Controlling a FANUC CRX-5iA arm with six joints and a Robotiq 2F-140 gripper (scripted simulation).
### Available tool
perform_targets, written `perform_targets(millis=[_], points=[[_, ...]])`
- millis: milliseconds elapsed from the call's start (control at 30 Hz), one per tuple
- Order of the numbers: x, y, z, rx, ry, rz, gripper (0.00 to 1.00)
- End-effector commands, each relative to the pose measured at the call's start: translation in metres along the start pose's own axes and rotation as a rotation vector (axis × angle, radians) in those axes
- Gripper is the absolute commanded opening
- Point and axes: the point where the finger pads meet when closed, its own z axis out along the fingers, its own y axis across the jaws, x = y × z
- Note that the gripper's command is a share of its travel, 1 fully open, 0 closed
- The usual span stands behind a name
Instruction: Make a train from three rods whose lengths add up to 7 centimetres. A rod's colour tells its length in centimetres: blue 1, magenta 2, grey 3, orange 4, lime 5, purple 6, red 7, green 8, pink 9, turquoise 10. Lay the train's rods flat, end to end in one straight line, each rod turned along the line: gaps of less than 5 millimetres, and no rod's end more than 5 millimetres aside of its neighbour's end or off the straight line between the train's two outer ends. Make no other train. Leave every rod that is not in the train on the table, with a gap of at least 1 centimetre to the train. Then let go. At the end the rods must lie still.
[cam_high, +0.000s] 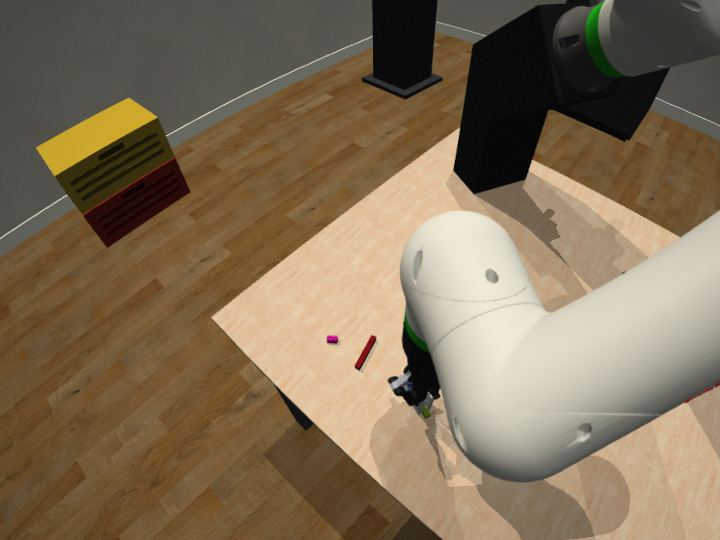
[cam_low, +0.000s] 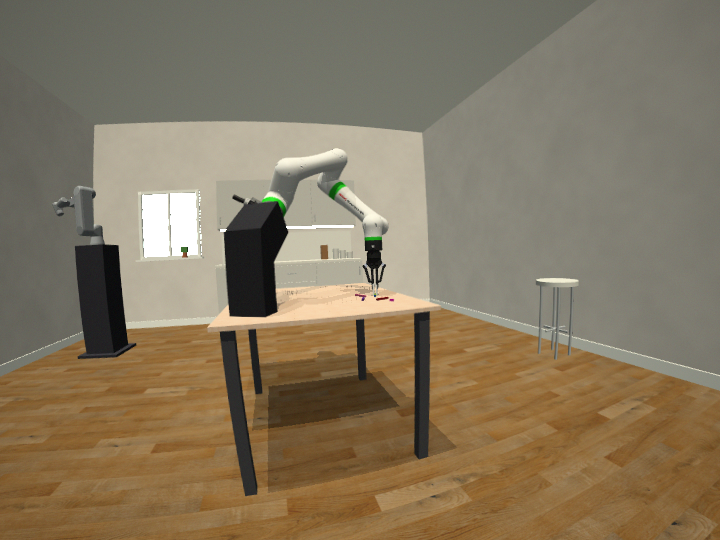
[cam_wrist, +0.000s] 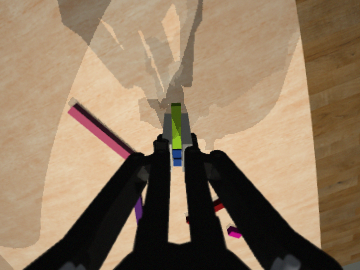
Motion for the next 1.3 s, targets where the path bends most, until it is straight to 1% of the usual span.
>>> perform_targets(millis=[0, 933, 967, 1033, 1067, 1133, 1167, 1267], points=[[-0.0001, 0.0002, -0.0002, 0.000, 0.000, 0.000, 0.03], [-0.0001, 0.0002, -0.0002, 0.000, 0.000, 0.000, 0.03], [-0.0001, 0.0002, -0.0002, 0.000, 0.000, 0.000, 0.05], [-0.0001, 0.0002, -0.0002, 0.000, 0.000, 0.000, 0.05], [-0.0001, 0.0002, -0.0002, 0.000, 0.000, 0.000, 0.08], [-0.0001, 0.0002, -0.0002, 0.000, 0.000, 0.000, 0.08], [-0.0001, 0.0002, -0.0002, 0.000, 0.000, 0.000, 0.10], [-0.0001, 0.0002, -0.0002, 0.000, 0.000, 0.000, 0.10]])
